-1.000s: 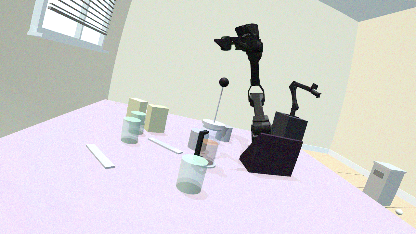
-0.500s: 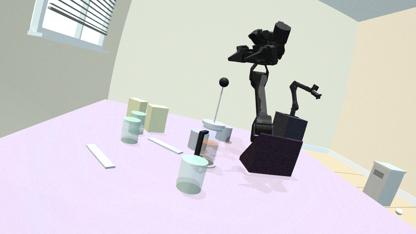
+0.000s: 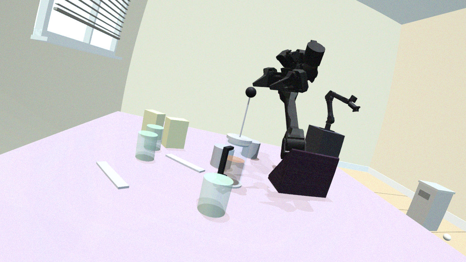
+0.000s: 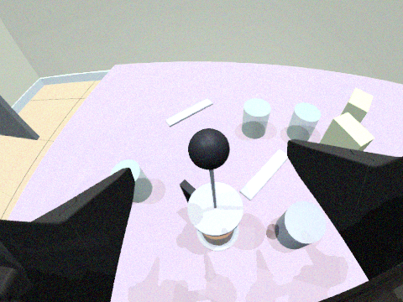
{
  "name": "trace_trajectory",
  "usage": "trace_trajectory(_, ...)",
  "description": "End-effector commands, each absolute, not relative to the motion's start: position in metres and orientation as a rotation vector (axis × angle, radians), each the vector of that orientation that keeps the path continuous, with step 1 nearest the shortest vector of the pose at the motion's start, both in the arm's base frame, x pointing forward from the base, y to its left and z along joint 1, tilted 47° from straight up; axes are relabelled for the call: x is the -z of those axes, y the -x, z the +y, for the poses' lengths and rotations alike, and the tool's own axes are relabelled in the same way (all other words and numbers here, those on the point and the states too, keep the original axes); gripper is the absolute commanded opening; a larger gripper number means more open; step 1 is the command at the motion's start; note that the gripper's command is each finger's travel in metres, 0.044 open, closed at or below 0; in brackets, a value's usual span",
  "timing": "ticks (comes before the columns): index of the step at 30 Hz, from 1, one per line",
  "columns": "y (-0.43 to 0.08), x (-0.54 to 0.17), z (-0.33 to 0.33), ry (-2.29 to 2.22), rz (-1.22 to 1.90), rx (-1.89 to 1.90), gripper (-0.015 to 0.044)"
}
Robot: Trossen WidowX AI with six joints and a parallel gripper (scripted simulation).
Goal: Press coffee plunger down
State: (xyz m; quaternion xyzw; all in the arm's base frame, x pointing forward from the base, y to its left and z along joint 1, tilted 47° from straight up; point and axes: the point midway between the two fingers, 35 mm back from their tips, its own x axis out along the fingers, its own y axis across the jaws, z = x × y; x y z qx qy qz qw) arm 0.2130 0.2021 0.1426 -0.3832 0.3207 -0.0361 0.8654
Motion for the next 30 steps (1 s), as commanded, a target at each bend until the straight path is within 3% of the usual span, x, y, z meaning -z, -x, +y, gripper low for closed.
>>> trace_trajectory(1,-0.215,-0.139,0.198,0.809,0.671,0.078,0.044)
trace_trajectory(24,-0.243,-0.122,0.187,0.808,0.668,0.08,0.044)
trace_trajectory(30,-0.243,-0.122,0.187,0.808,0.668,0.08,0.0282)
